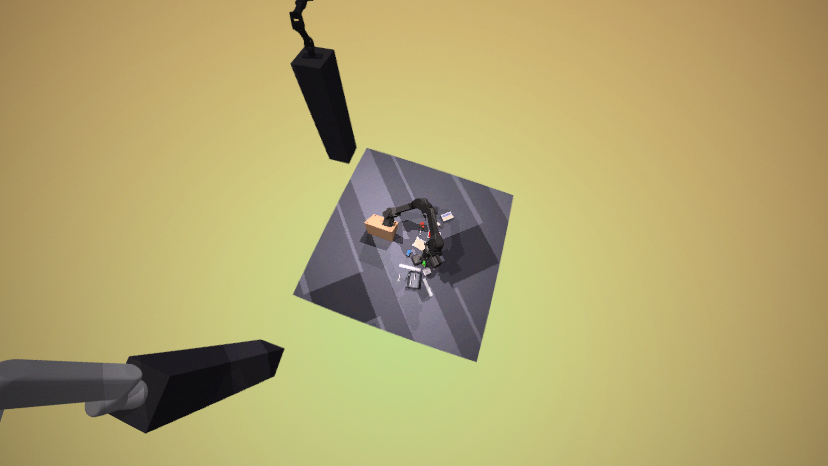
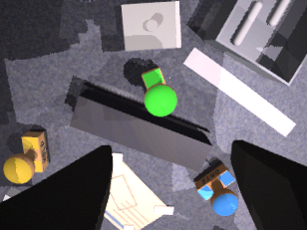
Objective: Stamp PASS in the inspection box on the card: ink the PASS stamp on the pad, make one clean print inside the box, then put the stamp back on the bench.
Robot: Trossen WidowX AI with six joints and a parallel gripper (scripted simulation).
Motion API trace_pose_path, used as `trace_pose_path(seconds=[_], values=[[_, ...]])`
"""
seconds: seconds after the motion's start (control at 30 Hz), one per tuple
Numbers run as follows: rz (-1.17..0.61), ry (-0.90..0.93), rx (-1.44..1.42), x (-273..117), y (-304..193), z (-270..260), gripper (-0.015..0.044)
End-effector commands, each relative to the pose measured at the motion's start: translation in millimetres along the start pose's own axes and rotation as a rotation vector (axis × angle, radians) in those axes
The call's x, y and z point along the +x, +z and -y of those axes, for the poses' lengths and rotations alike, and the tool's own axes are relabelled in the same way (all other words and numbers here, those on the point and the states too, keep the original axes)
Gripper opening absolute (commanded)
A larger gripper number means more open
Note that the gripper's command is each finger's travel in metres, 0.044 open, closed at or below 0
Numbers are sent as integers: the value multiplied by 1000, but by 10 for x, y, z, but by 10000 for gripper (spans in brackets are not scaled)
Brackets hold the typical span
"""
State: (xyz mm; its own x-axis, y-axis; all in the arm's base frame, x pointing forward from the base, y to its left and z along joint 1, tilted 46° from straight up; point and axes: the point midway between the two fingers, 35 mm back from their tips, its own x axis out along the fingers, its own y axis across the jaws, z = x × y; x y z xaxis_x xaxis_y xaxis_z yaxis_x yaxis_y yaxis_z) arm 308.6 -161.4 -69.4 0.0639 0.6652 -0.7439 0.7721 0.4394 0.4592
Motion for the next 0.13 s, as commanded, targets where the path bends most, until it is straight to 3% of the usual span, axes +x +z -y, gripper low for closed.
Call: trace_pose_path(seconds=[0.0, 0.1], values=[[0, 0, 0, 0, 0, 0, 253], [0, 0, 0, 0, 0, 0, 253]])
